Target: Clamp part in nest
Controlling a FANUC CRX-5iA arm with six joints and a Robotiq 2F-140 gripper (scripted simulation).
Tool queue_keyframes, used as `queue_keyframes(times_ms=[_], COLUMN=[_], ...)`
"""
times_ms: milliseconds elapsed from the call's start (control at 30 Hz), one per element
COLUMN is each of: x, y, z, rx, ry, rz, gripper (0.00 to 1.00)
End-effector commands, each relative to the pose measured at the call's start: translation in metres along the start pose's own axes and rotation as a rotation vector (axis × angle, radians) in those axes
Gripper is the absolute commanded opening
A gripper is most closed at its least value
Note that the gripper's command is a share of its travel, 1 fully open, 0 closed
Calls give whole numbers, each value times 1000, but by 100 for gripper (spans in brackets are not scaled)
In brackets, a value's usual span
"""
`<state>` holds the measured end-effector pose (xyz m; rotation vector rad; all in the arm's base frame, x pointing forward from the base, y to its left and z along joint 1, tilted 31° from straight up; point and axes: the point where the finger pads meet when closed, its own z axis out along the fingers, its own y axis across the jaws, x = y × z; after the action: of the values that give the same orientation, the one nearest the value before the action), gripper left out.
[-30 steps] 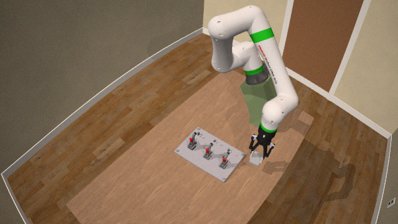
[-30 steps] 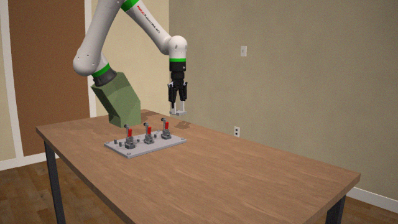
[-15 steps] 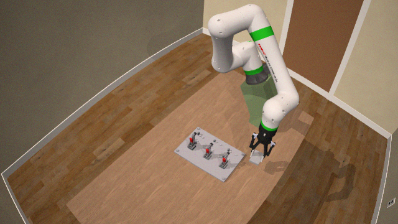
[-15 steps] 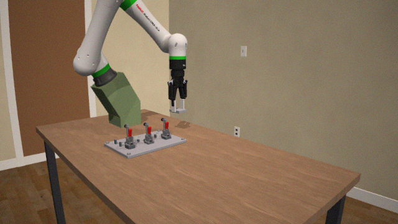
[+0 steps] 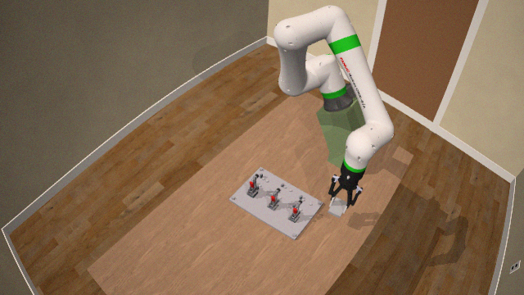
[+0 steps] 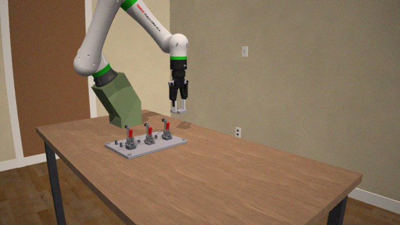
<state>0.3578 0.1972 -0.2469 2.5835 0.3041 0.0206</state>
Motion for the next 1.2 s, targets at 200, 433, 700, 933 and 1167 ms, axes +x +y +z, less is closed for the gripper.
queue_keyframes(times_ms=[200, 433, 700, 933, 1167], x=[0, 0, 0, -1, -1], y=[0, 0, 0, 0, 0], z=[0, 0, 3, 6, 12], rx=[0, 0, 0, 0, 0], ry=[0, 0, 0, 0, 0], rz=[61, 61, 61, 61, 61], gripper=[0, 0, 0, 0, 0])
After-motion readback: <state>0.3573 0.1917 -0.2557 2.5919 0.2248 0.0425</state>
